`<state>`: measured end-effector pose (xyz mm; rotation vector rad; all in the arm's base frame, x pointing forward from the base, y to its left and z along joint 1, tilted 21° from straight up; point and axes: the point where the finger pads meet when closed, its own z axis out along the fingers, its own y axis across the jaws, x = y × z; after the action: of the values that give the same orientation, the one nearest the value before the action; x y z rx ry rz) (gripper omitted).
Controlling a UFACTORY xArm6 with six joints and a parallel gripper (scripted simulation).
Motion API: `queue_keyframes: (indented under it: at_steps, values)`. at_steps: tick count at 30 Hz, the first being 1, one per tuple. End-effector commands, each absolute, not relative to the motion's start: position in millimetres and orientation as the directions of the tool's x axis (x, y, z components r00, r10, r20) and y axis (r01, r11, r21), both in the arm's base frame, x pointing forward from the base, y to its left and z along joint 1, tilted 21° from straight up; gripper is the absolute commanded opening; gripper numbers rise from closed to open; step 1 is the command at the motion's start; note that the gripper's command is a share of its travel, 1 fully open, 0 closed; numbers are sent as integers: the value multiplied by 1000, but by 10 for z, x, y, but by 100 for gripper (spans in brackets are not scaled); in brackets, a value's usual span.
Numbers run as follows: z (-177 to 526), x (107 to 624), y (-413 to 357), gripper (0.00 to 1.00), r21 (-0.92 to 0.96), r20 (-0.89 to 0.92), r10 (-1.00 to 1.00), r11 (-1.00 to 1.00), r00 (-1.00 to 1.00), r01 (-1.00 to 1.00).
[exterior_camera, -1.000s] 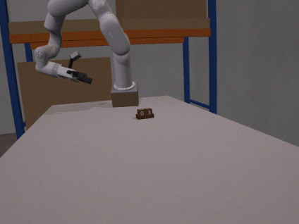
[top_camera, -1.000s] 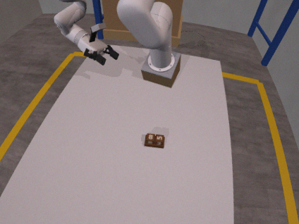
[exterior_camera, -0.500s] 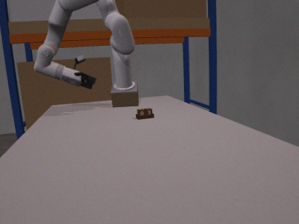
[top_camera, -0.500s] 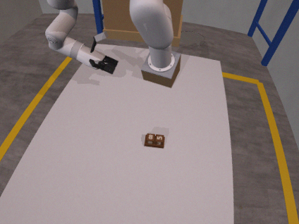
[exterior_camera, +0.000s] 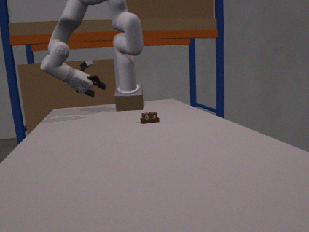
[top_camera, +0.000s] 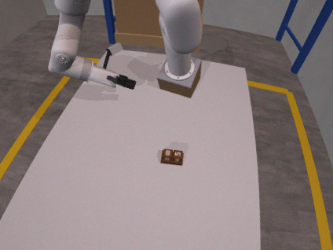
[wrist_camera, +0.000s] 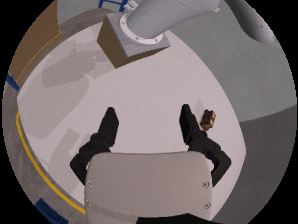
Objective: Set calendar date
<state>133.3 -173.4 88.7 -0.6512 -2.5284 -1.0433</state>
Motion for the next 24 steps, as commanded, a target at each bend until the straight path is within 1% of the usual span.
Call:
queue_keyframes:
  at_steps: [1,5,6,9,14,18,19,21,22,24]
  values:
    - [869,1448,-1714,100,528,401,202,746,-894,405]
    - [865,1493,-1705,100,513,382,166,780,-909,358]
    - [862,1566,-1689,100,487,353,107,827,-930,280]
    - [862,1613,-1678,100,471,336,70,852,-939,231]
    - [871,1778,-1634,100,411,281,-62,910,-958,61]
    - [883,1884,-1599,100,372,250,-145,927,-957,-43]
    - [890,1941,-1578,100,351,236,-189,931,-953,-98]
    - [890,1941,-1578,100,351,236,-189,931,-953,-98]
    - [905,2031,-1541,100,317,213,-257,931,-943,-182]
    - [916,2089,-1515,100,295,200,-300,926,-933,-234]
